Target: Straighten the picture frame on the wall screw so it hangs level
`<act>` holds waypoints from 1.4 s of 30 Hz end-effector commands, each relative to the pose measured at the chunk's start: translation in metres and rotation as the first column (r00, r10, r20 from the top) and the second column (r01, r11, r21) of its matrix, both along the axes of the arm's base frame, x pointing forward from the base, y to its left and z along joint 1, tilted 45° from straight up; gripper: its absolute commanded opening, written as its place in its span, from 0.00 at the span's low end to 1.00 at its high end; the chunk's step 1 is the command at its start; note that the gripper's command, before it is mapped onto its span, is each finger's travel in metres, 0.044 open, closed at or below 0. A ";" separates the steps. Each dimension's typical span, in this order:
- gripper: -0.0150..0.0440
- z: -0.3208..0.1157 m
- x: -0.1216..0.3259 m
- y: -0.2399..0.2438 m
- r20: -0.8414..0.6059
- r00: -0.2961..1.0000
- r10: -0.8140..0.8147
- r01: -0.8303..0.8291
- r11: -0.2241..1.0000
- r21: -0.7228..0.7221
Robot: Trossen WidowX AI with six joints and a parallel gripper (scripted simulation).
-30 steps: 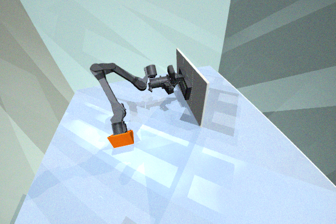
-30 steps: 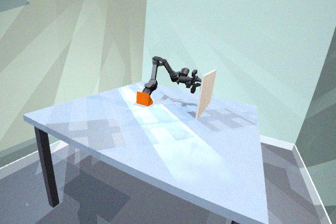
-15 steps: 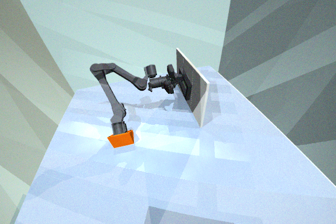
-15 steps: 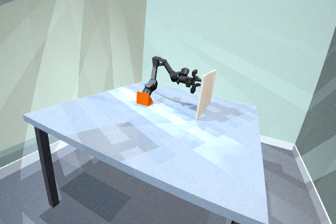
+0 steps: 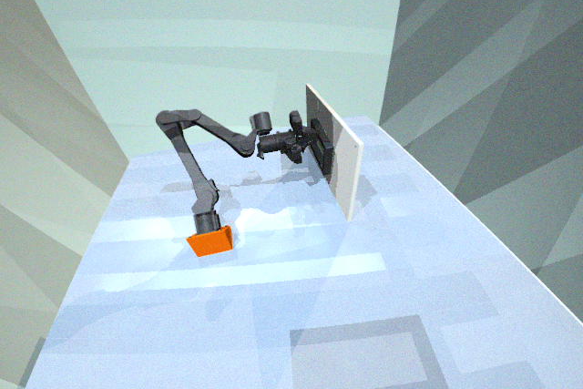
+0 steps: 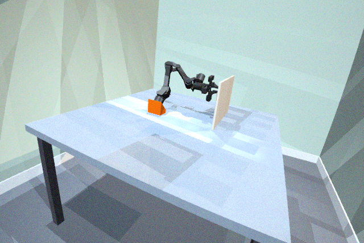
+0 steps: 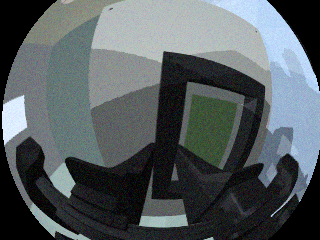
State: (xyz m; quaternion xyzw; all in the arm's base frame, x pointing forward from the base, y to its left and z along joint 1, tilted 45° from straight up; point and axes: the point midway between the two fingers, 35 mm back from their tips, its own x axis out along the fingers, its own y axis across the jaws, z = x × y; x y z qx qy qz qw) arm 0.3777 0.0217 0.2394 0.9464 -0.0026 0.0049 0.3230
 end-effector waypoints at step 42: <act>0.69 0.005 -0.022 0.002 -0.001 1.000 -0.002 0.001 0.998 -0.067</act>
